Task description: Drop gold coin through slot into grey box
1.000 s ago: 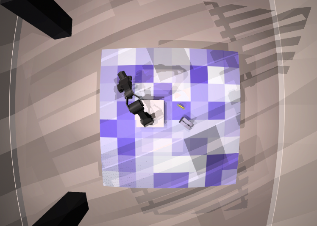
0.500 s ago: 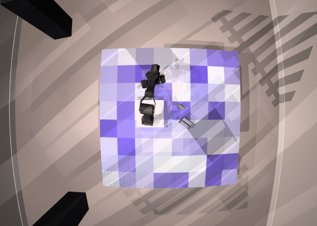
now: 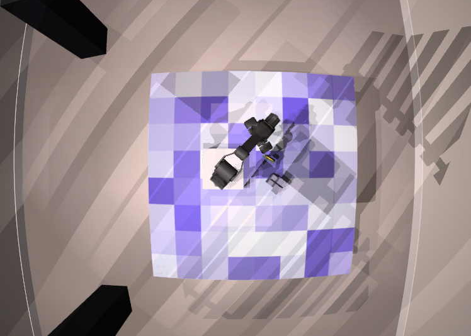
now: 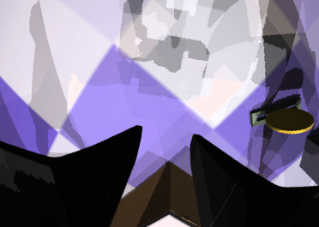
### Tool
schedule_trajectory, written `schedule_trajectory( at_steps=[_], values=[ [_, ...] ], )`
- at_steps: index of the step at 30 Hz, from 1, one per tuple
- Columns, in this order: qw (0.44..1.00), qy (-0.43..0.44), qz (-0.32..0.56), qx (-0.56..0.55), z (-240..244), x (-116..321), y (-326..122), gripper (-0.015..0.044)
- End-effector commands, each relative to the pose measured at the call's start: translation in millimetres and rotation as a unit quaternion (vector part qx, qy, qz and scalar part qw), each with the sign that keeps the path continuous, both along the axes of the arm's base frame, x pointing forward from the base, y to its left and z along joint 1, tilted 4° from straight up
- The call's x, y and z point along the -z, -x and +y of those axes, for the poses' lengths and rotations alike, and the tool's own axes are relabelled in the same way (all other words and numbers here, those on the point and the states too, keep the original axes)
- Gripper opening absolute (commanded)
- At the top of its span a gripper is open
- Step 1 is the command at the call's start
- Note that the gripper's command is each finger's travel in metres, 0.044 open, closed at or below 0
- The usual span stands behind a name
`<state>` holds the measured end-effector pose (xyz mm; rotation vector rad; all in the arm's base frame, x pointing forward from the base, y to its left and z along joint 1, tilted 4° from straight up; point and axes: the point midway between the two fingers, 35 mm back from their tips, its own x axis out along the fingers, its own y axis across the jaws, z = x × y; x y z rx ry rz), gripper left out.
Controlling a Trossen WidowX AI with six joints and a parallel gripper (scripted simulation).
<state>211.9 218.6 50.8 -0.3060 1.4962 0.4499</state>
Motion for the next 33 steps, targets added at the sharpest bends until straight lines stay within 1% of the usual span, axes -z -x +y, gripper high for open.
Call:
schedule_trajectory(
  at_steps=[1,6,8,20,21,24,30,33],
  values=[
    [0.966,-0.004,0.013,0.260,-55.7,-14.1,-41.1,0.0161],
    [0.887,-0.007,0.027,0.462,-107.5,-22.9,-63.5,0.0161],
    [0.853,-0.009,0.031,0.521,-122.9,-26.0,-72.2,0.0161],
    [0.848,-0.009,0.031,0.528,-125.3,-26.4,-73.2,0.0161],
    [0.848,-0.009,0.031,0.528,-125.3,-23.6,-73.5,0.0161],
    [0.848,-0.009,0.031,0.528,-126.5,6.2,-73.9,0.0161],
    [0.848,-0.009,0.031,0.528,-126.4,10.9,-73.9,0.0161],
    [0.848,-0.009,0.031,0.528,-124.6,23.9,-74.7,0.0161]
  ],
)
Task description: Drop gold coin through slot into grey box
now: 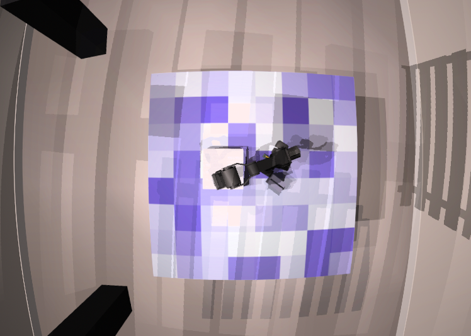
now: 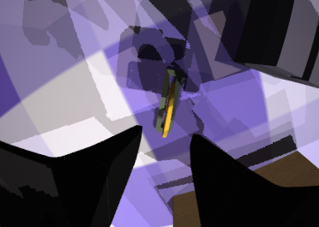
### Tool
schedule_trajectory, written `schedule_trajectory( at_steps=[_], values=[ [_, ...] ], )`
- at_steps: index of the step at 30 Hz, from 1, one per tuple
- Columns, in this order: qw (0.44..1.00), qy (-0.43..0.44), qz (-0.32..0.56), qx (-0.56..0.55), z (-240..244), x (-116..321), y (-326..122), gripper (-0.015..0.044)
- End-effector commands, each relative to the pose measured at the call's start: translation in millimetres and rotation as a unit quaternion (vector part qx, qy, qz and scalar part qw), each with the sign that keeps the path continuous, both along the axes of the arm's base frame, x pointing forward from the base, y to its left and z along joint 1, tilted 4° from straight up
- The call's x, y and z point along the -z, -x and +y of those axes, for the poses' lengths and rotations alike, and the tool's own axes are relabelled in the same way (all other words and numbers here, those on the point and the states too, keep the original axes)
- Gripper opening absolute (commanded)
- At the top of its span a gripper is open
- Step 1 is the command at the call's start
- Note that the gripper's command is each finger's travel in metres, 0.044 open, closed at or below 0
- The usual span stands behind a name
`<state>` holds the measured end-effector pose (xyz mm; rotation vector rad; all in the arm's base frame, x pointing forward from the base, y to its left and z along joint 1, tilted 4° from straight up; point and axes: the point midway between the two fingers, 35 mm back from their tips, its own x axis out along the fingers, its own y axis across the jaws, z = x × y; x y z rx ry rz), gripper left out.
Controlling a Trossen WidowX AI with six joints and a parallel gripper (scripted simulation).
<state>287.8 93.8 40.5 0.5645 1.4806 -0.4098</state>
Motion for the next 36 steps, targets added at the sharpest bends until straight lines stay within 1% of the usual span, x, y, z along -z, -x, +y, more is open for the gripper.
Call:
schedule_trajectory(
  at_steps=[1,6,36],
  values=[
    [1.000,0.003,0.005,0.003,0.2,13.6,1.2,0.0161],
    [1.000,0.003,0.005,0.003,0.5,16.0,0.8,0.0161],
    [1.000,0.003,0.005,0.002,5.2,63.8,-2.4,0.0161]
  ],
)
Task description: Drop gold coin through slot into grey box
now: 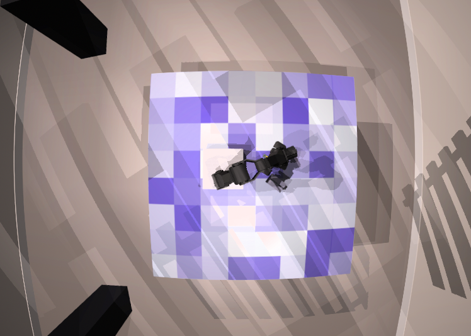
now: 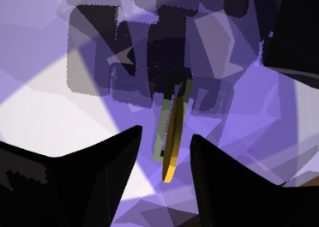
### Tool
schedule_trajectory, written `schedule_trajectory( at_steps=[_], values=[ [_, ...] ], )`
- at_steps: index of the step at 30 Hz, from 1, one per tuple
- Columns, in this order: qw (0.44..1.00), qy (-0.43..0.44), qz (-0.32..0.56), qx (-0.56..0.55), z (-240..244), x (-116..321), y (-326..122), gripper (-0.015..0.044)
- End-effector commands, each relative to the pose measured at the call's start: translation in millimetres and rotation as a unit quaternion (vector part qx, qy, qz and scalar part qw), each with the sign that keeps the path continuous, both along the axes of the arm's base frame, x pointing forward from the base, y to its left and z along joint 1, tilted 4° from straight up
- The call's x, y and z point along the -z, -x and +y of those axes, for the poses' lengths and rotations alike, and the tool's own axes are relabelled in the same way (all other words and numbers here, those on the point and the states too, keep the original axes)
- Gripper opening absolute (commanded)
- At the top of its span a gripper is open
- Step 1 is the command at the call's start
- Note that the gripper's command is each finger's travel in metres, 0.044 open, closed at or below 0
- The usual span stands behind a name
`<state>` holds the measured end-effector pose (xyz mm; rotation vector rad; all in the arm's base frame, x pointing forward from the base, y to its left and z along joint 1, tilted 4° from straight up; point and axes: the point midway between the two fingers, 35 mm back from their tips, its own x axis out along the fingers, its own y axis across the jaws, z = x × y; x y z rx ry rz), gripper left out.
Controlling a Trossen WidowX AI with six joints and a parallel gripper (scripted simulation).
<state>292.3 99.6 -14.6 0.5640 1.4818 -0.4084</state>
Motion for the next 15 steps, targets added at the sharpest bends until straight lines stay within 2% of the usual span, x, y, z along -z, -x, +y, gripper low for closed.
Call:
schedule_trajectory(
  at_steps=[1,10,15],
  values=[
    [1.000,0.003,0.005,0.003,-0.5,10.3,2.1,0.0161],
    [1.000,0.003,0.005,0.004,0.2,20.4,2.6,0.0161],
    [1.000,0.003,0.005,0.004,0.2,20.4,2.6,0.0029]
  ],
)
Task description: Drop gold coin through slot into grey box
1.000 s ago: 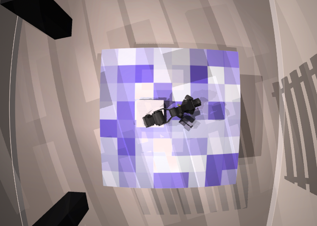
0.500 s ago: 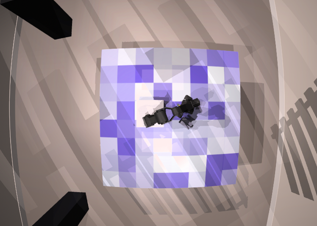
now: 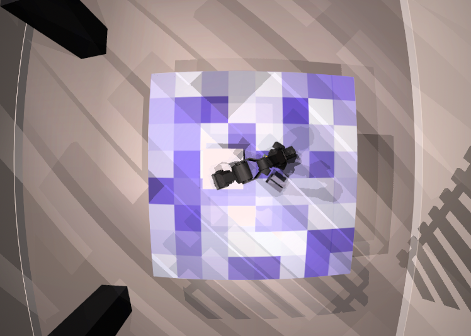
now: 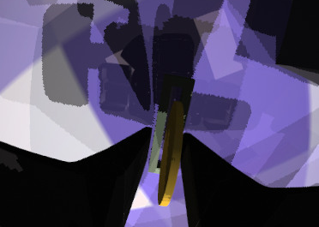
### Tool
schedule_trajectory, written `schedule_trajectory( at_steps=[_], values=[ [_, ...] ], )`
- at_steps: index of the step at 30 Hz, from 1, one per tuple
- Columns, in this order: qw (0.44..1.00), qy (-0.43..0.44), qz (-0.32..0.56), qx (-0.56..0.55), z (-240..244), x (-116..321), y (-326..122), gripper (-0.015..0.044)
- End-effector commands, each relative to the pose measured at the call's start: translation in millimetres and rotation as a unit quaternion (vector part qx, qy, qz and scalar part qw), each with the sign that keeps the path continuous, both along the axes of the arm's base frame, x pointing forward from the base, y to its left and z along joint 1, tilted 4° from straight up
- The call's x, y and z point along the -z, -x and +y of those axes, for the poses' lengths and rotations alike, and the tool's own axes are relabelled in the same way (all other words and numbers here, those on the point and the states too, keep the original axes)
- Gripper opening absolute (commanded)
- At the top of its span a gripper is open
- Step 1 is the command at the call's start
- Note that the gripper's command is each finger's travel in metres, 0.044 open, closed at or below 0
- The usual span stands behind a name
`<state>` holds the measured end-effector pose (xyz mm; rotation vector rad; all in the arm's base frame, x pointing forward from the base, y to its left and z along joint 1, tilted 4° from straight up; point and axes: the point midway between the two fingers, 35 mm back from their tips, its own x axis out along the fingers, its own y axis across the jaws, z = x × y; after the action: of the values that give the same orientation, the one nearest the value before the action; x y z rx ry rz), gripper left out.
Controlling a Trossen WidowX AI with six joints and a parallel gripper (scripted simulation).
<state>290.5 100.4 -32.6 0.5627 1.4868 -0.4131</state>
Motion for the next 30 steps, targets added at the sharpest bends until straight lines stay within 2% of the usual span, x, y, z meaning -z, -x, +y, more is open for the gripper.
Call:
schedule_trajectory(
  at_steps=[1,15,30],
  values=[
    [1.000,0.002,0.002,0.003,-0.6,2.5,0.8,0.0003],
    [1.000,0.000,-0.003,0.000,-1.6,0.5,-1.5,0.0000],
    [1.000,-0.001,-0.007,-0.002,-3.7,-30.6,-5.3,0.0000]
  ],
)
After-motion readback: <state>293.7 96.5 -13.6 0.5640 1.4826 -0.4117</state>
